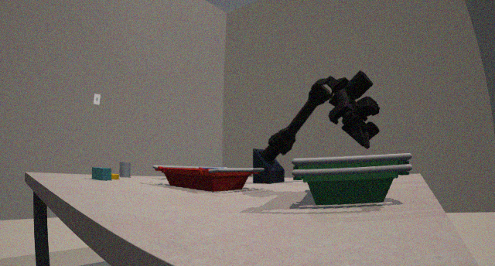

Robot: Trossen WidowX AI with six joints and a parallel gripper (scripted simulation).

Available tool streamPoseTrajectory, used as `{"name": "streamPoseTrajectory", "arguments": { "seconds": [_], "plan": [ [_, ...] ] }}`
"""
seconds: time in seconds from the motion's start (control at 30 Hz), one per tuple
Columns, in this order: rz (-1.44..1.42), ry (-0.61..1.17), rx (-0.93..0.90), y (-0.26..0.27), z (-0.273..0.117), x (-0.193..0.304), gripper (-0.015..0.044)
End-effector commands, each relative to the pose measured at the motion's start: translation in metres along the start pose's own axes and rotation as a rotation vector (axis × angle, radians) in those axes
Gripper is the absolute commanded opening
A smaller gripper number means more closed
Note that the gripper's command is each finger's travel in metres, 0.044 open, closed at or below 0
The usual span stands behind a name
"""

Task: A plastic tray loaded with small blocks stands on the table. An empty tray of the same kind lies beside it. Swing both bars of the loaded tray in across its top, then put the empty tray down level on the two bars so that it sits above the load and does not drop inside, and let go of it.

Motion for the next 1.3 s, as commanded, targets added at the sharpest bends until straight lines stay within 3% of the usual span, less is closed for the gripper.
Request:
{"name": "streamPoseTrajectory", "arguments": {
  "seconds": [0.0,0.43,0.77,1.27],
  "plan": [
    [0.125,0.125,0.068,-0.044,0.006,0.019,0.0089],
    [0.528,0.393,0.188,-0.149,-0.003,0.087,0.0089],
    [1.270,0.649,0.165,-0.243,-0.049,0.188,0.0089],
    [1.284,0.651,0.164,-0.239,-0.028,0.204,0.0089]
  ]
}}
Point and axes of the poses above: the point midway between the two fingers, 35 mm back from their tips, its own z axis out along the fingers, its own y axis across the jaws, x = y × z, the point moved 8 cm from there along -z, back along the fingers, and after that the axes turned 4 degrees about z, right-handed, at the moved point
